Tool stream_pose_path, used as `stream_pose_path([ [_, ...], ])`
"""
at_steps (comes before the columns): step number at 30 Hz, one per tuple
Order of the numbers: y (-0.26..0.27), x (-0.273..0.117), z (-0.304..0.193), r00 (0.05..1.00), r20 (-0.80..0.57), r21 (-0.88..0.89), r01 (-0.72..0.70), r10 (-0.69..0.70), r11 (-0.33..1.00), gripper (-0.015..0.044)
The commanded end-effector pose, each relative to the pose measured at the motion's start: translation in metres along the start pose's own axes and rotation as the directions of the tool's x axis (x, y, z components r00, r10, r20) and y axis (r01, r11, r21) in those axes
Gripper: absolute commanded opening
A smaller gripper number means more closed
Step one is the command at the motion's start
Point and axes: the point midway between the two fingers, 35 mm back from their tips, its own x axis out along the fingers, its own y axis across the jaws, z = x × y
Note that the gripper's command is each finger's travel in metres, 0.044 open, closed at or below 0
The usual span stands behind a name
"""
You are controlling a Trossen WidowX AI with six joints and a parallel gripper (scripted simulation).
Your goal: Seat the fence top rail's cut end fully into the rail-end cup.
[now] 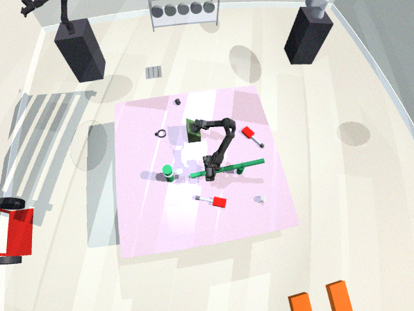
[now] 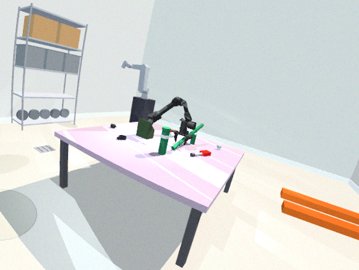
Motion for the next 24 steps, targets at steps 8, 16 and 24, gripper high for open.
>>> stream_pose_path([
  [8,0.0013,0.0028,-0.0005,1.000,0.005,0.010,-0.002,0.002,1.000,0.0217],
  [16,0.0013,0.0028,-0.0005,1.000,0.005,0.010,-0.002,0.002,1.000,0.0163],
  [24,0.0010,0.0014,-0.0006,1.000,0.005,0.010,-0.002,0.002,1.000,0.0071],
])
